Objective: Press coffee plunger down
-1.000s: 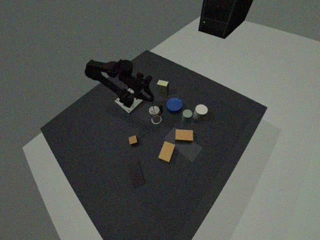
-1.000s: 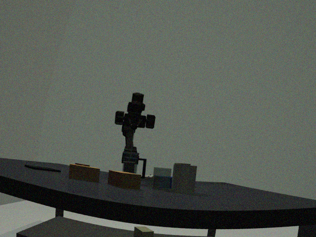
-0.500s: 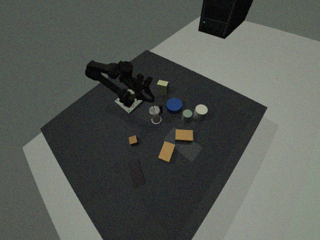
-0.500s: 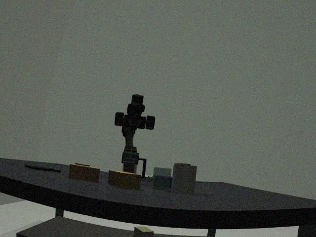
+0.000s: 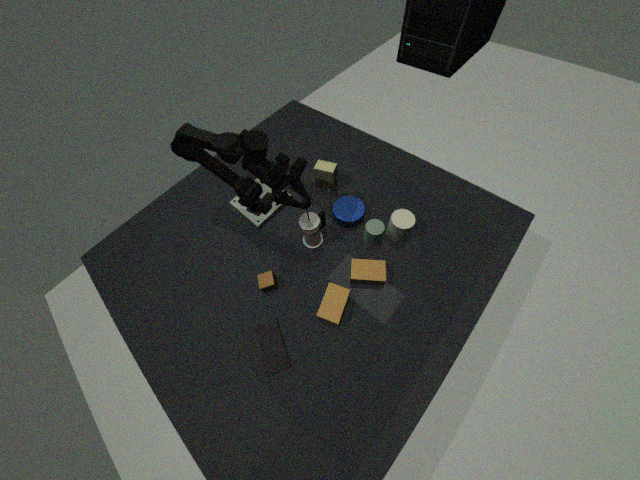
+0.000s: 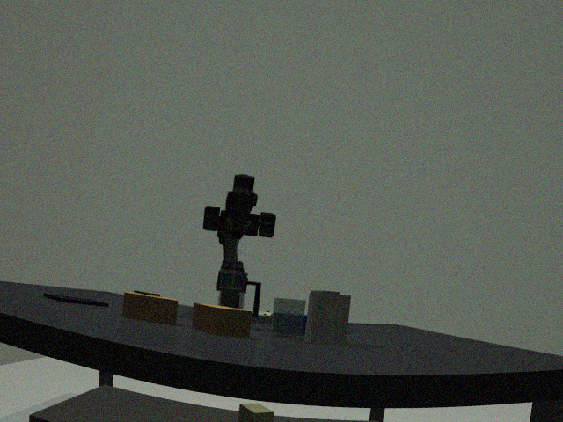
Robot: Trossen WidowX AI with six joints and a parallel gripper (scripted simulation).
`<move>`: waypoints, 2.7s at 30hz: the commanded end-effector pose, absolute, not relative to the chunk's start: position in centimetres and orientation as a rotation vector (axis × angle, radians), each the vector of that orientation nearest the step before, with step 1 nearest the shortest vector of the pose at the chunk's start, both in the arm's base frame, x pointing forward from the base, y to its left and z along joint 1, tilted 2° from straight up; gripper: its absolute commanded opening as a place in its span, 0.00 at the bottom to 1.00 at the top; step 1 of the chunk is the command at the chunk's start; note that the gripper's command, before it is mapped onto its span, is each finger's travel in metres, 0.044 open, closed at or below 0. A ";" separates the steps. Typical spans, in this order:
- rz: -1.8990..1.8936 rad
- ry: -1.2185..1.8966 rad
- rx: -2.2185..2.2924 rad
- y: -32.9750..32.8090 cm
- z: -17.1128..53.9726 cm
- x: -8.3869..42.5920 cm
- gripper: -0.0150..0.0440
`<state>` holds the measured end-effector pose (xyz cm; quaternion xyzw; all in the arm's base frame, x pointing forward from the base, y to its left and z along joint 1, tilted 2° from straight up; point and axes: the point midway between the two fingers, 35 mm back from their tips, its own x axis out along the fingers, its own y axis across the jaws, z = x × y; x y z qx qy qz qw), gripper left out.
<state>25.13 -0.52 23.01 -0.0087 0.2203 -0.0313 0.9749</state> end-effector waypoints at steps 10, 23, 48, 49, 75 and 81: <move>-0.061 0.489 -0.022 -0.6 19.2 25.2 0.45; -0.061 0.489 -0.023 -0.7 17.1 25.6 0.45; -0.061 0.488 -0.023 -0.9 16.6 26.4 0.45; -0.061 0.488 -0.023 -0.9 16.6 26.5 0.45; -0.061 0.488 -0.023 -0.9 16.7 26.8 0.45; -0.062 0.470 -0.017 -0.9 17.2 26.8 0.45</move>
